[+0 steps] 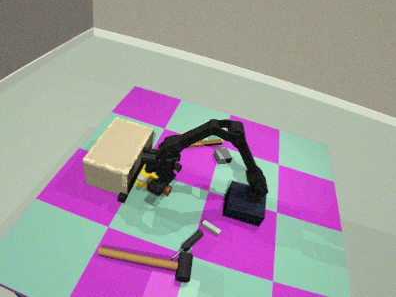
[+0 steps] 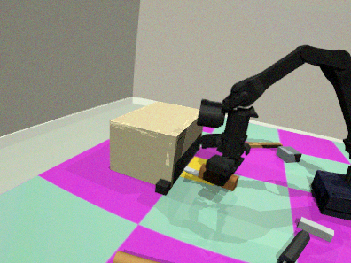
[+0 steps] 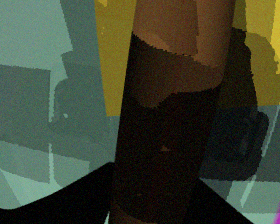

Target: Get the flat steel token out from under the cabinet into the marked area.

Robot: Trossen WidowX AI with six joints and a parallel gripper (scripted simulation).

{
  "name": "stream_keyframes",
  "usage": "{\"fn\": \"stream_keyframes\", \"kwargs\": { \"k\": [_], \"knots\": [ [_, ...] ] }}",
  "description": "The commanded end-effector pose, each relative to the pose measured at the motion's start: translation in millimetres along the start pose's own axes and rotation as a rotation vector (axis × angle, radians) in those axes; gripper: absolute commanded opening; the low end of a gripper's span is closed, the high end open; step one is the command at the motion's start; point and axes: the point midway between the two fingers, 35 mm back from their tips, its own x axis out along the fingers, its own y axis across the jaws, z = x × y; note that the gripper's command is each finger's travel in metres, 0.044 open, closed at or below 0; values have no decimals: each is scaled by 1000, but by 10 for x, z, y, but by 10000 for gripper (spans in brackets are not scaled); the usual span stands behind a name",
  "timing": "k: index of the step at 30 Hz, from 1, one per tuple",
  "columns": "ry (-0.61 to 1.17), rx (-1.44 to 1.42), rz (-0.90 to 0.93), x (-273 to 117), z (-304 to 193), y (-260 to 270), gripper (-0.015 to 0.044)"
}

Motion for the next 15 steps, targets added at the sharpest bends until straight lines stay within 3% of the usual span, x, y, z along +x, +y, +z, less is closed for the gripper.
{"fn": "stream_keyframes", "kwargs": {
  "k": [1,15],
  "knots": [
    [-1,4,-7,8,-5,-32,0],
    [0,4,-7,10,-139,-19,0]
  ]
}}
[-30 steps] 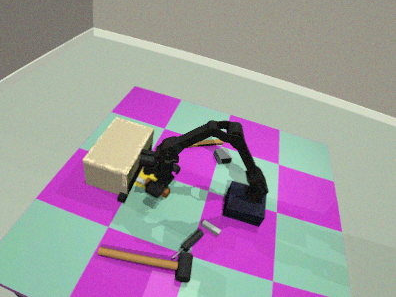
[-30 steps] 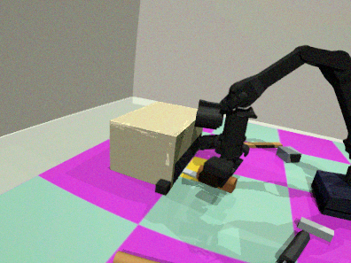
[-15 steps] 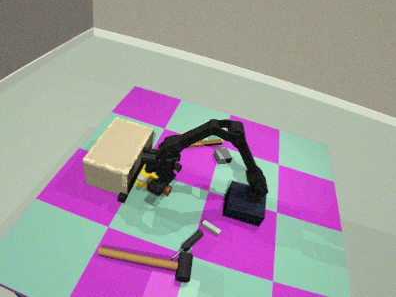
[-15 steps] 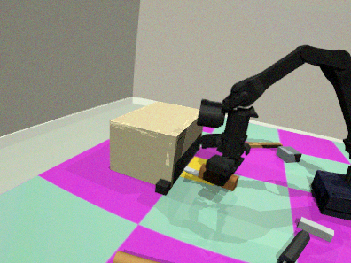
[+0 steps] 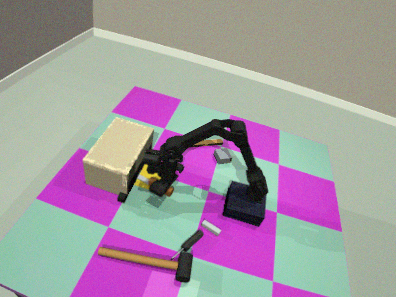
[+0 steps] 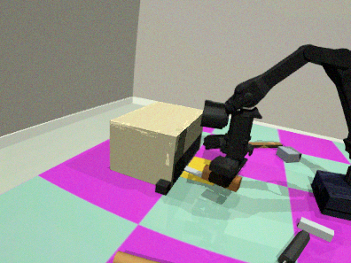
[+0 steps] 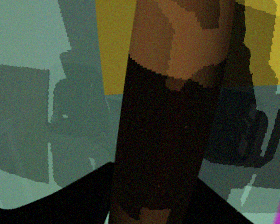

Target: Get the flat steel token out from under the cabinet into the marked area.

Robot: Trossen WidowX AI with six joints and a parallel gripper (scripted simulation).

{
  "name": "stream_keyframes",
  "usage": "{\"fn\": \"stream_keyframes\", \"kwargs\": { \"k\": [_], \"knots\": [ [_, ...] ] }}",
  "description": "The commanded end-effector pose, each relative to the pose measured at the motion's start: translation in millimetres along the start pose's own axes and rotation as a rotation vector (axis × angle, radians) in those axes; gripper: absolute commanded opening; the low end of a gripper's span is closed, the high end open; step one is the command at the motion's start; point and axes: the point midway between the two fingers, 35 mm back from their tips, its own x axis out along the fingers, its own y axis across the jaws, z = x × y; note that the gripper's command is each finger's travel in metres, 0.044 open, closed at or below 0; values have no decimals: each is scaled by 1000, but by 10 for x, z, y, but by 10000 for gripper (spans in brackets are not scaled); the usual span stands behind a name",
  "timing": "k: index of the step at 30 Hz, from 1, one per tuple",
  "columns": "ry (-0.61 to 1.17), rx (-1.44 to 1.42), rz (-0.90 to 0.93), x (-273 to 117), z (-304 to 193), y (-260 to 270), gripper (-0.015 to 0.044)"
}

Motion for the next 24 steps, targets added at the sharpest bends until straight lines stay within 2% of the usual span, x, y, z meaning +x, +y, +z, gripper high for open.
{"fn": "stream_keyframes", "kwargs": {
  "k": [1,24],
  "knots": [
    [0,6,-3,9,-55,-1,0],
    [2,6,-3,13,-298,7,0]
  ]
}}
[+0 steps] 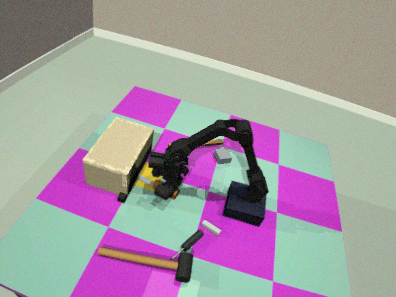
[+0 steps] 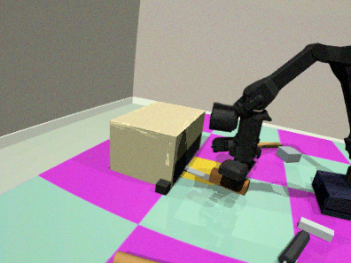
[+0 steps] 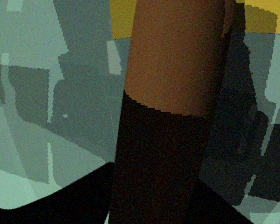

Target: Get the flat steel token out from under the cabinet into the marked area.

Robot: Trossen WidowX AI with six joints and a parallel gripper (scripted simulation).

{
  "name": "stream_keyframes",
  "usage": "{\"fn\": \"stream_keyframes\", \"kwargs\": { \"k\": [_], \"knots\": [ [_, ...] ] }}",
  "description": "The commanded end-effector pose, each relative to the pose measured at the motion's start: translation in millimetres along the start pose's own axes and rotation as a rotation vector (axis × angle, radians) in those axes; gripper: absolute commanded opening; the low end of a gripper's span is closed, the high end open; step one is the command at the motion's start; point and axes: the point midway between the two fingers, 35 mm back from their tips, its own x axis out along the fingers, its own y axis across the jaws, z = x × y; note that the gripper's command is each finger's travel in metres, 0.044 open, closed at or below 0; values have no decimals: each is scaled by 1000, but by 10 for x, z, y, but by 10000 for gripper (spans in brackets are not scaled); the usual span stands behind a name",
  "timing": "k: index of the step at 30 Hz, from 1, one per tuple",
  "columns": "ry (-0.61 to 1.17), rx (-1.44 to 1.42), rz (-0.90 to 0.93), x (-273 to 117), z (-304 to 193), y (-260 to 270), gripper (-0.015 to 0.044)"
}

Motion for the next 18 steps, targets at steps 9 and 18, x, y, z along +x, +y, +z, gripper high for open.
{"fn": "stream_keyframes", "kwargs": {
  "k": [9,18],
  "knots": [
    [2,5,-1,10,-150,5,0],
    [2,5,-1,12,-252,7,0]
  ]
}}
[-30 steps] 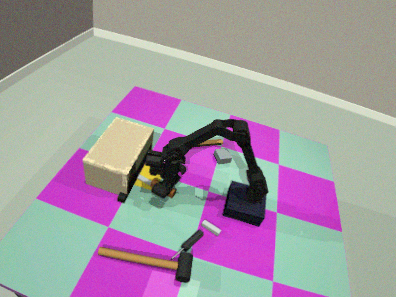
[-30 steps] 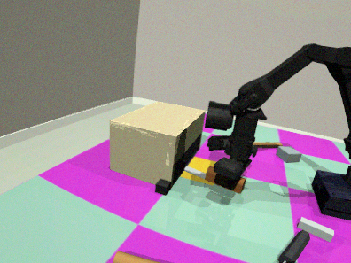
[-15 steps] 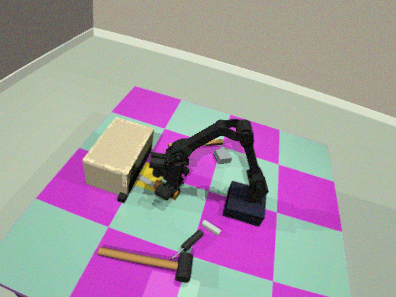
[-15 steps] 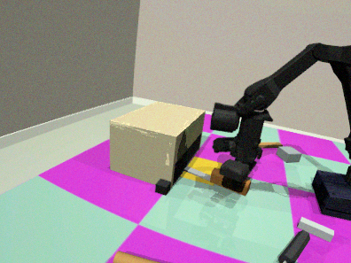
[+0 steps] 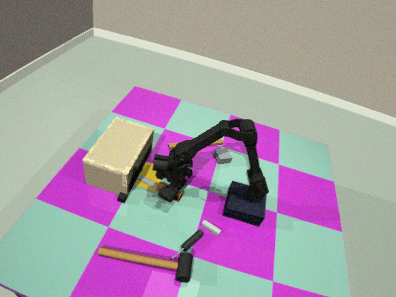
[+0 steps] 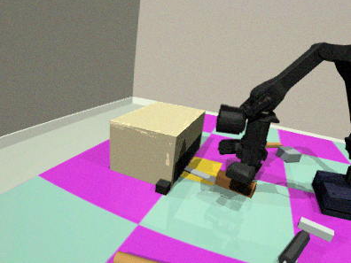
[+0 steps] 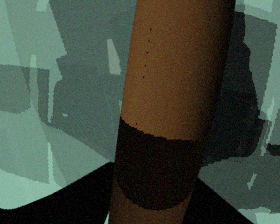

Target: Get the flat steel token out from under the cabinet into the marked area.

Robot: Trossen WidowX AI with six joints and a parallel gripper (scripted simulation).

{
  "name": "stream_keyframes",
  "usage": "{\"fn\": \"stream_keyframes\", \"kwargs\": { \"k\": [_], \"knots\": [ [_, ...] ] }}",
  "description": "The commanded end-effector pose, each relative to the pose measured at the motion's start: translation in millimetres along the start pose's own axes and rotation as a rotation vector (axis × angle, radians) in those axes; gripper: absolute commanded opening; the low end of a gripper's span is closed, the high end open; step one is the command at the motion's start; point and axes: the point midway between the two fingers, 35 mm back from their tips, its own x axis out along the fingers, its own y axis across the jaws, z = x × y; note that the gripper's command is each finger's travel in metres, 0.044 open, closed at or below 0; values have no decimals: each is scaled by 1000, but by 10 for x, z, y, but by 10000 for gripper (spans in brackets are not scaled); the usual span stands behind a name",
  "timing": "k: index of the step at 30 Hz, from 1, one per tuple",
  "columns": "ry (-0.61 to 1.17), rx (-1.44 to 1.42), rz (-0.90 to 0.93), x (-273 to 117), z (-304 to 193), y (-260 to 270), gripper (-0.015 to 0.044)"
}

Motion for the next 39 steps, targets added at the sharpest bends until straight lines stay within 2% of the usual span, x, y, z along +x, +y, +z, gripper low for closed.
{"fn": "stream_keyframes", "kwargs": {
  "k": [1,39],
  "knots": [
    [1,4,-1,9,-66,3,0],
    [5,4,-1,15,-533,15,0]
  ]
}}
